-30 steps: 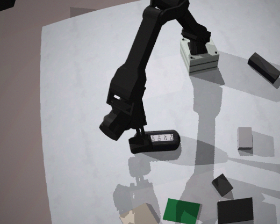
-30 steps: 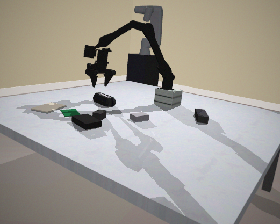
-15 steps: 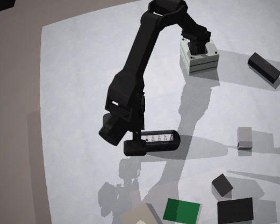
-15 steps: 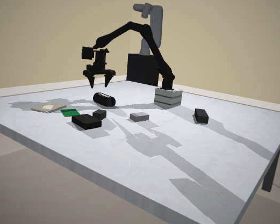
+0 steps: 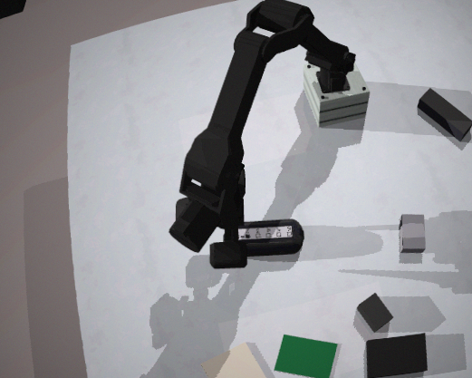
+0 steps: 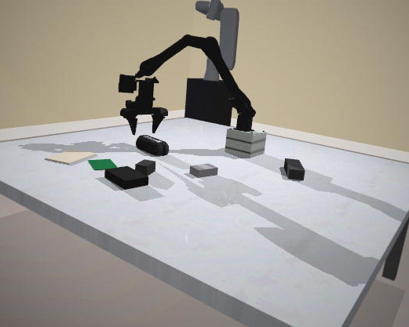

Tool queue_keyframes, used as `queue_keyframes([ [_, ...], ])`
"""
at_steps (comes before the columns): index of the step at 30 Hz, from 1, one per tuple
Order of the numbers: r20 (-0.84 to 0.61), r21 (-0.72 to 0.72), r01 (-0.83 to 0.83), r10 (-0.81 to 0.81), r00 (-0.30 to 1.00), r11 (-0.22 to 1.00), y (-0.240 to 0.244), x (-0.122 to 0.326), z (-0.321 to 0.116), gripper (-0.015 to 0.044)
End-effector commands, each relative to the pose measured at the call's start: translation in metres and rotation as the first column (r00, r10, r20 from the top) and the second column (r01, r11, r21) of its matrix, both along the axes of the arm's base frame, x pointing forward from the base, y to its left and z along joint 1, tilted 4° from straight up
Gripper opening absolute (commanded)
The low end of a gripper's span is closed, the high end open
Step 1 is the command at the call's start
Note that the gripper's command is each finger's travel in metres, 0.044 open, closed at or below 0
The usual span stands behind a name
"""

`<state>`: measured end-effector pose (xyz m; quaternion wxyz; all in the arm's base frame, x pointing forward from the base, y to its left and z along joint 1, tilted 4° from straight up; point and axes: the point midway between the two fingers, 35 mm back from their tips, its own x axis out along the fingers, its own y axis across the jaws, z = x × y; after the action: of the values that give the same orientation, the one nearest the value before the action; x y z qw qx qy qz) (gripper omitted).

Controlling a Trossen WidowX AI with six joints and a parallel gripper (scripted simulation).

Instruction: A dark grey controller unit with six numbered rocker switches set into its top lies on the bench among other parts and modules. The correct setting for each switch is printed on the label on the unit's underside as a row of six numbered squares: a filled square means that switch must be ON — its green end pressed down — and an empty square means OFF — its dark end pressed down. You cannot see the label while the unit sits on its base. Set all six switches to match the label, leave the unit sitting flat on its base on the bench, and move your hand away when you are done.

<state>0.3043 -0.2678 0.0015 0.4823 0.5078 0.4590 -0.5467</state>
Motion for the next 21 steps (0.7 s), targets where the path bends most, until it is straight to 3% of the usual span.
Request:
queue_keyframes([
  [1,-0.007,0.004,0.002,-0.001,1.0,1.0,0.0,-0.002,-0.01,0.044],
  [18,-0.006,0.005,0.001,-0.001,1.0,1.0,0.0,-0.003,-0.035,0.044],
  [21,-0.006,0.005,0.001,-0.001,1.0,1.0,0.0,-0.003,-0.035,0.0361],
])
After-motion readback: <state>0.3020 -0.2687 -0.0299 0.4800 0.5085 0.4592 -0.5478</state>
